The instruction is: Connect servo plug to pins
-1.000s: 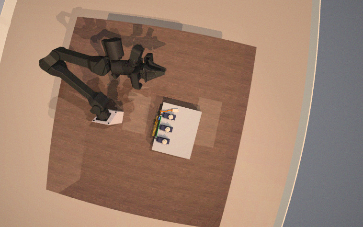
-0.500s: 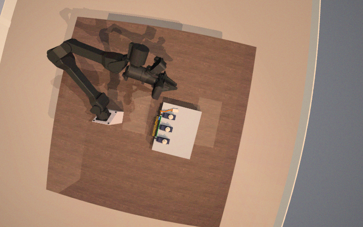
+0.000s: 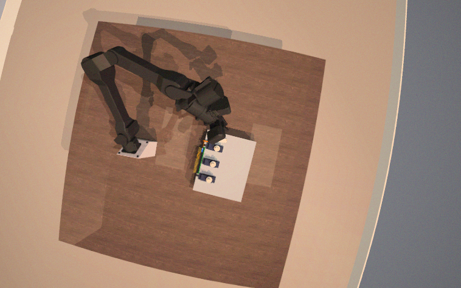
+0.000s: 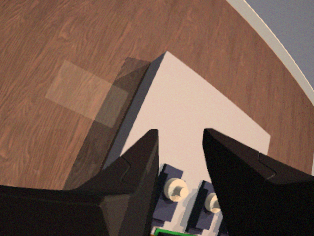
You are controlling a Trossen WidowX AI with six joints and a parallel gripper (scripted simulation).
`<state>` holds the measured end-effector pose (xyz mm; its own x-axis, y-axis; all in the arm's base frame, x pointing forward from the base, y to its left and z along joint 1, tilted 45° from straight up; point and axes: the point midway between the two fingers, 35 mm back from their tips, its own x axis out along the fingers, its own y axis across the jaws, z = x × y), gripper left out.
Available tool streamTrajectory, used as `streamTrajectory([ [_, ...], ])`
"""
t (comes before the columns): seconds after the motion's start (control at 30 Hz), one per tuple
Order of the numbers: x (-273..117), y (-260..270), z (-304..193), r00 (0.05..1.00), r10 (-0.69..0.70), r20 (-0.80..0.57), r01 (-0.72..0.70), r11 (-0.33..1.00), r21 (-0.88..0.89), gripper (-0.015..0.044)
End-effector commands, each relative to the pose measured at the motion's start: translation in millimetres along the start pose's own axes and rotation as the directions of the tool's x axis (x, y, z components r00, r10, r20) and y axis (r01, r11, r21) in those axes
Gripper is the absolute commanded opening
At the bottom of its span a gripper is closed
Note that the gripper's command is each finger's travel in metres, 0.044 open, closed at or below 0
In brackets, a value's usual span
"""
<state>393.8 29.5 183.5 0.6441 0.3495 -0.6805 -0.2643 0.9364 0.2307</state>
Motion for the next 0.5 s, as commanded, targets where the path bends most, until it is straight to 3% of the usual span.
streamTrajectory([
  [0.0, 16.0, -3.0, -10.4, 0.993, 0.061, -0.098, -0.057, 0.997, 0.046, 0.0115],
  [0.47, 58.4, -5.7, -50.2, 0.867, 0.333, -0.371, -0.218, 0.922, 0.319, 0.0115],
])
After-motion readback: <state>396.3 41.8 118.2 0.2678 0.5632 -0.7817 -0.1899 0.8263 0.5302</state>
